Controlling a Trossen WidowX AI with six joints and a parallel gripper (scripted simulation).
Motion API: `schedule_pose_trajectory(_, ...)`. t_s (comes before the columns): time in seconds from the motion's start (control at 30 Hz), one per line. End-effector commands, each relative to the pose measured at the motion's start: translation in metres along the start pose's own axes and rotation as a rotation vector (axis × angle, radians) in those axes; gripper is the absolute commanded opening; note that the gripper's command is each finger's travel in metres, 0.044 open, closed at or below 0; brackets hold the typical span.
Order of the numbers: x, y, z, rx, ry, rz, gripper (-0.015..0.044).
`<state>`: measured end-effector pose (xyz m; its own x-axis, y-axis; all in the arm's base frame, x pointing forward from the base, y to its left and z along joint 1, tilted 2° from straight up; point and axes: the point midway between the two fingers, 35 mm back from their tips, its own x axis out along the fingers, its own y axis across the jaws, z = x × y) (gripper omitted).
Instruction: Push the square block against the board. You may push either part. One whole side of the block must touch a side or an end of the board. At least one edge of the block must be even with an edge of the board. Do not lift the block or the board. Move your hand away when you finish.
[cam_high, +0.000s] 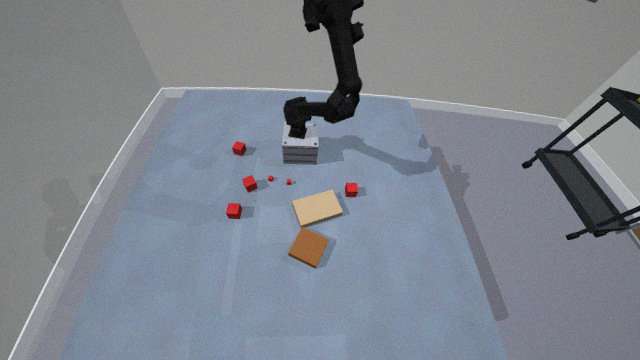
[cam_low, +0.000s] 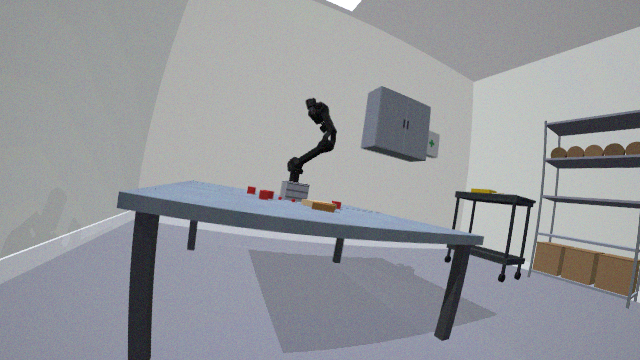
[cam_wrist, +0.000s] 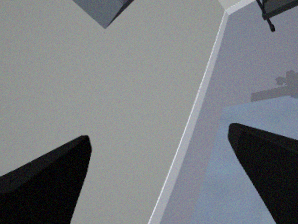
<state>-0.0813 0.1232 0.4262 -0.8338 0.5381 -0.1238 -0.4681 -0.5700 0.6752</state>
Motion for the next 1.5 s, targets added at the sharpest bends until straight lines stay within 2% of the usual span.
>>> schedule_pose_trajectory(0.0,0.000,0.000,0.000,0.000,0.000,0.000,0.0374)
schedule_pose_trajectory(0.1,0.001,0.004,-0.003,-0.012,0.015,0.011,0.0295)
schedule_pose_trajectory(0.47,0.005,0.065,-0.063,-0.208,0.251,0.202,0.0006)
schedule_pose_trajectory(0.93,-0.032,0.125,-0.142,-0.464,0.509,0.479,0.0000)
schedule_pose_trajectory(1.47,-0.124,0.155,-0.223,-0.779,0.759,0.837,0.0000)
